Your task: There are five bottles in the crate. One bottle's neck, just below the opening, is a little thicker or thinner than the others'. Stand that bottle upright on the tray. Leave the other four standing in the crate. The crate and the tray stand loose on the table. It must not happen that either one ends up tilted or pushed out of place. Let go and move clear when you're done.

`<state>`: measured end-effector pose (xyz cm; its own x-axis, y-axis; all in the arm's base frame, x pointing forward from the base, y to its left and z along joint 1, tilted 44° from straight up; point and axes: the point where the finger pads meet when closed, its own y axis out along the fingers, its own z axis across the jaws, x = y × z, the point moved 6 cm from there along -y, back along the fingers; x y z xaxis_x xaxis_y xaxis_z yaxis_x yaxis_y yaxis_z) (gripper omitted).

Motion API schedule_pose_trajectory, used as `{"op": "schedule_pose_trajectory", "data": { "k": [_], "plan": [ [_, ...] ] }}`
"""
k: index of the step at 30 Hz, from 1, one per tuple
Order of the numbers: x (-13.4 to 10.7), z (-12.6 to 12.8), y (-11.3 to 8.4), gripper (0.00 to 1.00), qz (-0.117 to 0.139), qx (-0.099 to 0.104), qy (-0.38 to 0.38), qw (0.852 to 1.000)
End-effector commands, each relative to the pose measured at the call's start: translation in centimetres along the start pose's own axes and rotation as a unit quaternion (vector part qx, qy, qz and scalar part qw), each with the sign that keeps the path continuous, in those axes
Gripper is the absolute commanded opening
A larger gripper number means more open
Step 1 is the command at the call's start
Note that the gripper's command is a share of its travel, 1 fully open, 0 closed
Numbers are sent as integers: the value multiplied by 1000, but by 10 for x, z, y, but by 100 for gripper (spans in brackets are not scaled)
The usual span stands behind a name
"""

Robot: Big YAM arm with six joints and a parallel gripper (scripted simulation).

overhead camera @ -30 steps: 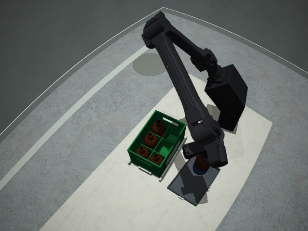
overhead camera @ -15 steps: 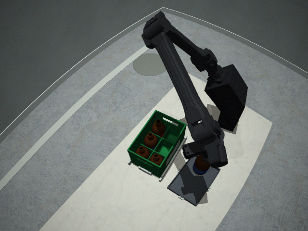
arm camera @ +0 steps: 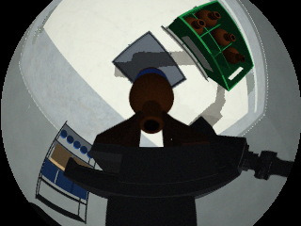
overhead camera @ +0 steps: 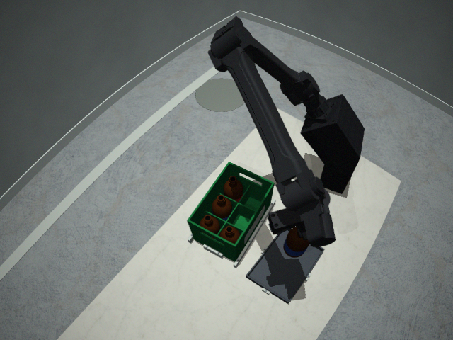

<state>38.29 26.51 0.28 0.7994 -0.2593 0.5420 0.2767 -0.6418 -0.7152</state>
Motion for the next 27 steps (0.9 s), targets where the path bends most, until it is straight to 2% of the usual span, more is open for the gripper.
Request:
{"op": "schedule_pose_trajectory", "data": {
  "k": [1,19,27],
  "plan": [
    [4,20,-32,0,-12,32,10,999],
    [4,20,-32,0,-12,33,10,999],
    [2,24,-26,0,-14,37,7,999]
  ]
}}
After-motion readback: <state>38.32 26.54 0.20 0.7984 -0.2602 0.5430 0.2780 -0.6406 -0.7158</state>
